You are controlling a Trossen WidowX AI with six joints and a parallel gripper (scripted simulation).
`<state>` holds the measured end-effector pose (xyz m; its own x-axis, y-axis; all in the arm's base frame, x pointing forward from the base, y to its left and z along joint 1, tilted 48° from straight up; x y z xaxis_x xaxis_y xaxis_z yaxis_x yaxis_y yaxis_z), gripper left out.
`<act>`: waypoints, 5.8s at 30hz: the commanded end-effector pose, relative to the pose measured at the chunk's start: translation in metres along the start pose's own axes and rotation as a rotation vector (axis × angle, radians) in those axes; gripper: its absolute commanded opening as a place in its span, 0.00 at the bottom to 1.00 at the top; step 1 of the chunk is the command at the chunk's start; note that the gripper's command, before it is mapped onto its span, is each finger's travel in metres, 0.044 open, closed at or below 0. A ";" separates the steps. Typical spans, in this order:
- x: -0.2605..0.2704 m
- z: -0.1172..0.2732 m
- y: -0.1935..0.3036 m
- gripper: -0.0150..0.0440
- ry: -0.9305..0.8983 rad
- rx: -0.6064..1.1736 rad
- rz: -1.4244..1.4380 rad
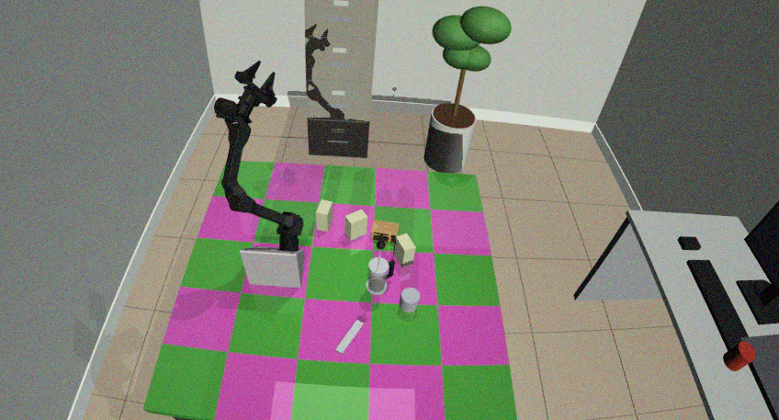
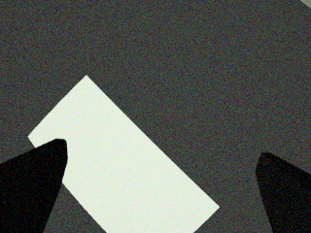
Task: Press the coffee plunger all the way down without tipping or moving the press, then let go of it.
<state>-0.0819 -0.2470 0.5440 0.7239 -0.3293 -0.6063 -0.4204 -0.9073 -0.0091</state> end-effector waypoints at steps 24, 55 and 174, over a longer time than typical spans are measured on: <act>-0.021 -0.024 -0.271 1.00 -0.052 -0.461 -0.103; 0.347 0.000 -0.325 1.00 -1.383 -0.168 -0.813; 0.509 0.228 -0.308 0.47 -1.790 0.980 -1.892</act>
<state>0.2975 -0.0897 0.0720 -0.1031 0.8006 0.5902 -0.5725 0.4375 -0.6935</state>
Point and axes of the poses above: the point midway between the two fingers, 35 mm back from their tips, its own z axis back along the fingers, its own x axis across the jaws, y = z × x, the point moved 8 cm from there along z, back along the fingers, and after that the axes turned 10 degrees about z, right-handed, at the moved point
